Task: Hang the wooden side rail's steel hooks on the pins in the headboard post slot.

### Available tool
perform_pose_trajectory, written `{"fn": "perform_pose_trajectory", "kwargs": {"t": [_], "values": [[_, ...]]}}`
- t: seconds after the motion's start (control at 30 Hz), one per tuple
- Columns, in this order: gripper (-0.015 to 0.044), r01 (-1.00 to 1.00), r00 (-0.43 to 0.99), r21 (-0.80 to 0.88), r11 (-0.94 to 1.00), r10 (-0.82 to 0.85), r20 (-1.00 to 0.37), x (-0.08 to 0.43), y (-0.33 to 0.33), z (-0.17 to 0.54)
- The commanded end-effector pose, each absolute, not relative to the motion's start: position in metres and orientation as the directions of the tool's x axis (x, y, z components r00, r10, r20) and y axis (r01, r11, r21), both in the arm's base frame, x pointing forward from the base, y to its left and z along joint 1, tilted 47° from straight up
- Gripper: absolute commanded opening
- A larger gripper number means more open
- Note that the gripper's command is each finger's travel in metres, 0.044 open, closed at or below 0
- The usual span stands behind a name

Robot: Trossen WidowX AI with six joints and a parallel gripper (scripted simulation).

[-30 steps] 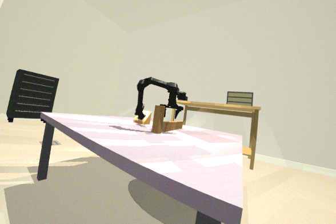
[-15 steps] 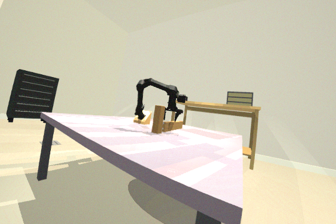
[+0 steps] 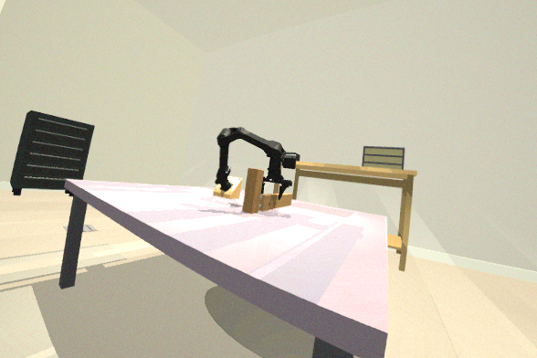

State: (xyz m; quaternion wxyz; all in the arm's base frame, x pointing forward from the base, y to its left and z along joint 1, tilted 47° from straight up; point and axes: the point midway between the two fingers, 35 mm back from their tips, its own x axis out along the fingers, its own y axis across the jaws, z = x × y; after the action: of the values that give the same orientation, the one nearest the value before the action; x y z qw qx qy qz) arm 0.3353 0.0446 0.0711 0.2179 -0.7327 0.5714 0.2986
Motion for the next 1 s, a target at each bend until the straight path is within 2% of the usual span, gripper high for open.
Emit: {"fn": "perform_pose_trajectory", "kwargs": {"t": [0.0, 0.6, 0.97], "values": [[0.044, -0.967, 0.169, 0.027, -0.255, -0.711, -0.682, 0.335, 0.038, 0.066], [0.044, -0.967, 0.169, 0.027, -0.254, -0.714, -0.68, 0.338, 0.02, 0.05], [0.0151, -0.967, 0.169, 0.027, -0.254, -0.714, -0.68, 0.338, 0.02, 0.05]]}}
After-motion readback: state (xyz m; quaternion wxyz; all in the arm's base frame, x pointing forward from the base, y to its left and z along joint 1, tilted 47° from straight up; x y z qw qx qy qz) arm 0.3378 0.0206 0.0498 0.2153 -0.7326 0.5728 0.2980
